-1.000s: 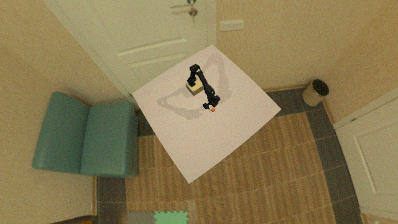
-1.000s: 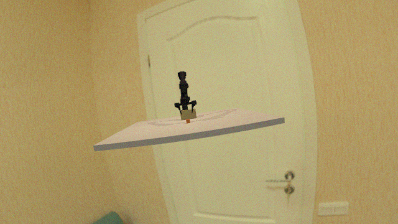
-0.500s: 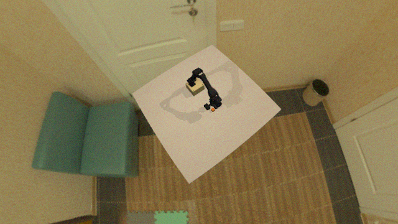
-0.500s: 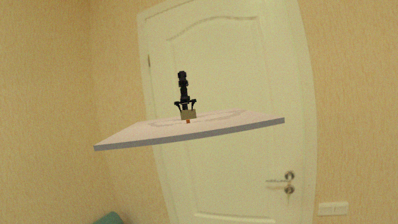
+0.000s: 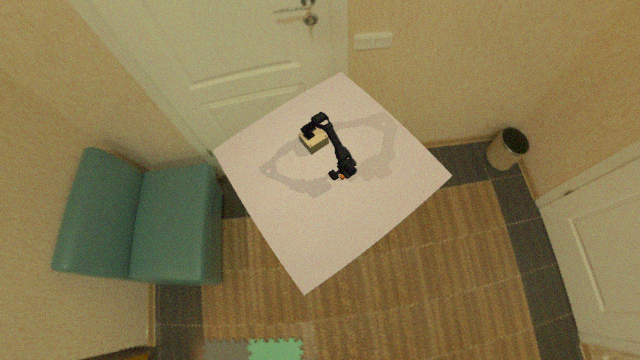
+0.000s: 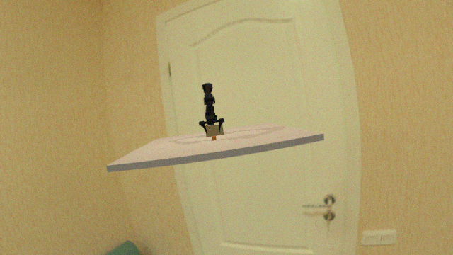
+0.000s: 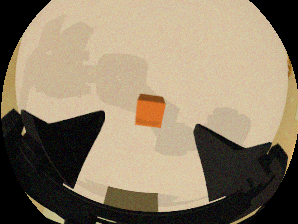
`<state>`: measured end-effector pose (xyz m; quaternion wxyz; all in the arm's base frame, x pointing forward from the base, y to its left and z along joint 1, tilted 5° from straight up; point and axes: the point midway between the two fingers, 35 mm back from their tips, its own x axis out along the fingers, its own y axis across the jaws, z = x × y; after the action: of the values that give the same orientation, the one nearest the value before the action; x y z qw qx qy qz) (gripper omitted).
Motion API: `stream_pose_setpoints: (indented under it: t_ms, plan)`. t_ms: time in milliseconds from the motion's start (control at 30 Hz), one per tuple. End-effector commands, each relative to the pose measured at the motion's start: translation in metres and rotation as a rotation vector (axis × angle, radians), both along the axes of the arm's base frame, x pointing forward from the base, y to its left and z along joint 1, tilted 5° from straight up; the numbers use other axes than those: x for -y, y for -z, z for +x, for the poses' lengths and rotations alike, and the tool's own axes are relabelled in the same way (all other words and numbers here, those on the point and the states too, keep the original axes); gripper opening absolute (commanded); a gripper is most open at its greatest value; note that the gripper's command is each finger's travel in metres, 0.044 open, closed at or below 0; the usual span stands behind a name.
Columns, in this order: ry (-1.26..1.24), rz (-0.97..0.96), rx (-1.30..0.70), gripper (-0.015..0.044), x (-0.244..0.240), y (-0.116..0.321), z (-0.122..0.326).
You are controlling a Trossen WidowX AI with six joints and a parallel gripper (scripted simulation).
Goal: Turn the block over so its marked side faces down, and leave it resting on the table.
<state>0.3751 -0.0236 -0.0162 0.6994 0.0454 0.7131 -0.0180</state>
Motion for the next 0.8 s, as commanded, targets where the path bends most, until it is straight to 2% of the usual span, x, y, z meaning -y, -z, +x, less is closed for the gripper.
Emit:
stream_pose_setpoints:
  t_ms: [0,700,767]
  plan:
    - [-0.001,0.006,-0.006,0.044,-0.001,0.007,-0.002]
    - [-0.001,0.006,-0.006,0.044,-0.003,0.039,-0.003]
    - [-0.001,0.006,-0.006,0.0387,-0.003,0.039,-0.003]
